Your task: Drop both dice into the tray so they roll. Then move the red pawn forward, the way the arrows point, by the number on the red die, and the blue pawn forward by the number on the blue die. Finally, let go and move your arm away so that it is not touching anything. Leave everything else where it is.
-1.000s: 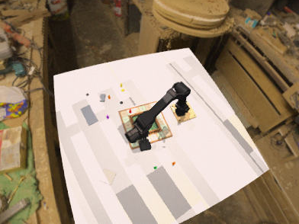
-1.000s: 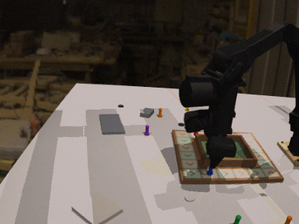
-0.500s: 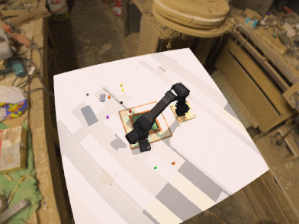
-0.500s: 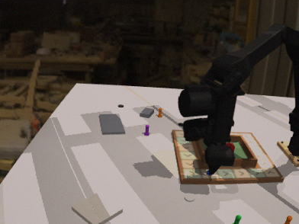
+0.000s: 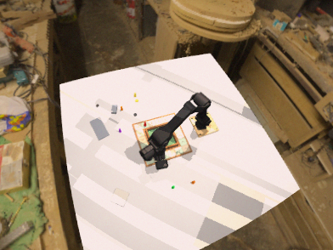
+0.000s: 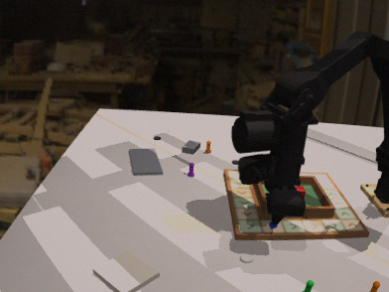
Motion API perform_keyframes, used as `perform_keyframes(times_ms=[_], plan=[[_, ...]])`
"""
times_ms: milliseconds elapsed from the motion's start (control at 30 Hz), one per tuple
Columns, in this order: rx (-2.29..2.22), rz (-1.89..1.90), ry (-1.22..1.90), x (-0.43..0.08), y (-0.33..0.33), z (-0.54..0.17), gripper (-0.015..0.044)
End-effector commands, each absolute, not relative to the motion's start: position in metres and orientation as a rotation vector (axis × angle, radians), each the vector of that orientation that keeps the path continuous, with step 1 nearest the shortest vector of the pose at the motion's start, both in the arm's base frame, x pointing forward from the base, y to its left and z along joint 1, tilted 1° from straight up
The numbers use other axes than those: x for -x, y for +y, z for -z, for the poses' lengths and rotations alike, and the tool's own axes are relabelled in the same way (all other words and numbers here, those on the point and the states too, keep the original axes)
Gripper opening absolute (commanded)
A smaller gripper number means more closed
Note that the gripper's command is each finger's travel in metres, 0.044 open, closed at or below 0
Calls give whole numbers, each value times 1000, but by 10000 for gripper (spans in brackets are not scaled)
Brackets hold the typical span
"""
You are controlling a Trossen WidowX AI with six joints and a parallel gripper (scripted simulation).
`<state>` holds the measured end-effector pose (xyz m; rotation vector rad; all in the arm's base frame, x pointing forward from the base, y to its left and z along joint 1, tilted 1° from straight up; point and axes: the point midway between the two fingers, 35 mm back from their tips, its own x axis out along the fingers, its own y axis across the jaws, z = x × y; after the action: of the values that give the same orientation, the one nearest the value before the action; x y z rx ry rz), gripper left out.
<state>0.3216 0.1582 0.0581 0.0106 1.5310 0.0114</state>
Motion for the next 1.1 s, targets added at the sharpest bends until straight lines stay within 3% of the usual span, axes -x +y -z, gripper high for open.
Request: perform_keyframes(times_ms=[0,800,1067], plan=[[-11,-11,1526,-325,160,-71,0],[-13,-8,1524,-325,158,-180,0],[-17,-5,1526,-320,158,-179,0]])
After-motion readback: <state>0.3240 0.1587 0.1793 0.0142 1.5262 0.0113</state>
